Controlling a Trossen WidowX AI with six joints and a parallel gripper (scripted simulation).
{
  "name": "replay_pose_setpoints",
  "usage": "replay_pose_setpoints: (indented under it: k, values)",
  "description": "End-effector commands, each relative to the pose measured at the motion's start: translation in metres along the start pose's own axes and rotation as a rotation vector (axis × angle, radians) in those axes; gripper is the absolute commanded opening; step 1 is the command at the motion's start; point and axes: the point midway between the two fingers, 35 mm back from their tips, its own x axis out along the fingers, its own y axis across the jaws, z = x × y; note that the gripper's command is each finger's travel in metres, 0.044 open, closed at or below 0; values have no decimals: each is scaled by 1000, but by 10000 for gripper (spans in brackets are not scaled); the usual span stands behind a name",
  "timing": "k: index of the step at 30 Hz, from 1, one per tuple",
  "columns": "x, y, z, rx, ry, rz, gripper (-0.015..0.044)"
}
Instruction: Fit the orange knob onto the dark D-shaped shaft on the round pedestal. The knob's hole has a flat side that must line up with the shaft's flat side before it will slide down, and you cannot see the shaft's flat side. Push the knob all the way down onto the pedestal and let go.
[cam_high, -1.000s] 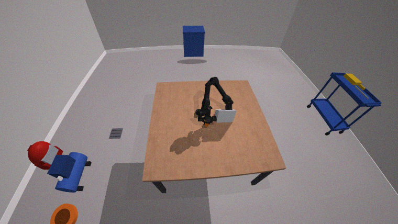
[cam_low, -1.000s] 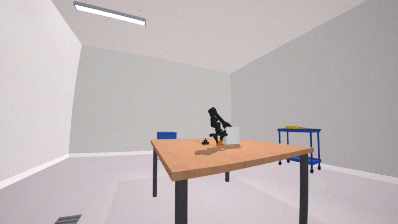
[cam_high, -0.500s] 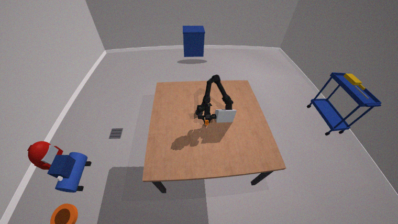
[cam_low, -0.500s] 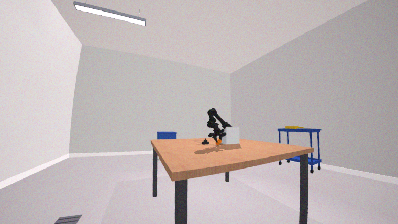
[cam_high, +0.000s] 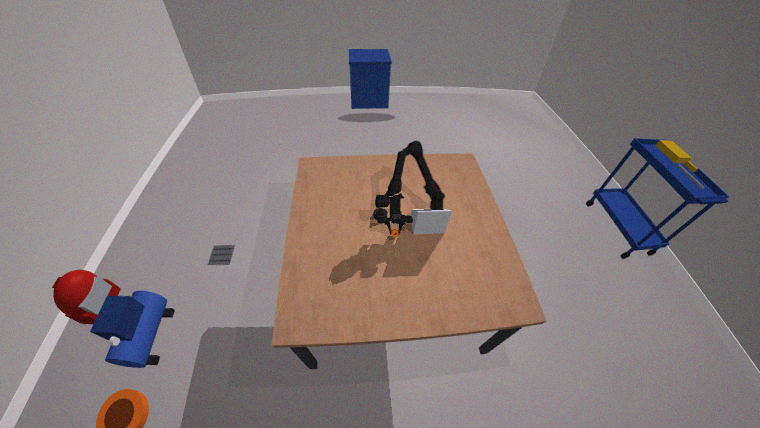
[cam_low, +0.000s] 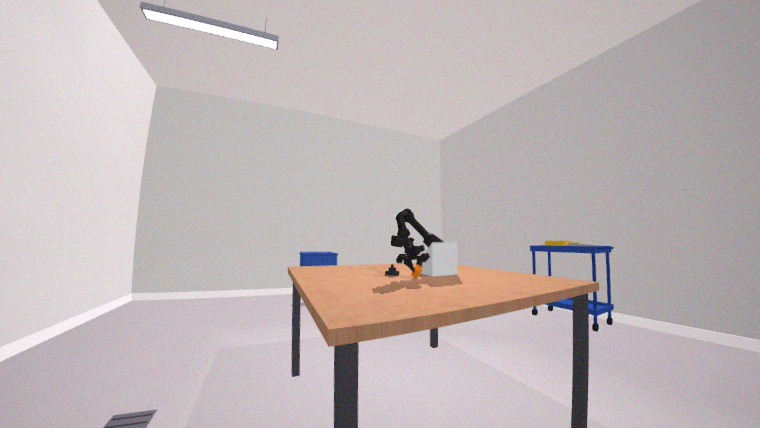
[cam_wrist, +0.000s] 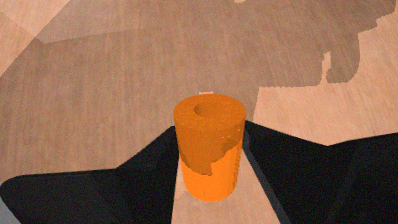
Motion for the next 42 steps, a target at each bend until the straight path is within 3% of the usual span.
replay_pose_setpoints:
  k: [1, 30, 38, 41, 42]
  values:
    - [-3, 1, -4, -3, -67, -3, 180]
    - [-12, 2, -32, -5, -499, 1, 180]
    - [-14, 2, -32, -4, -448, 0, 180]
    - [-12, 2, -30, -3, -457, 3, 258]
    - [-12, 2, -30, -3, -457, 3, 260]
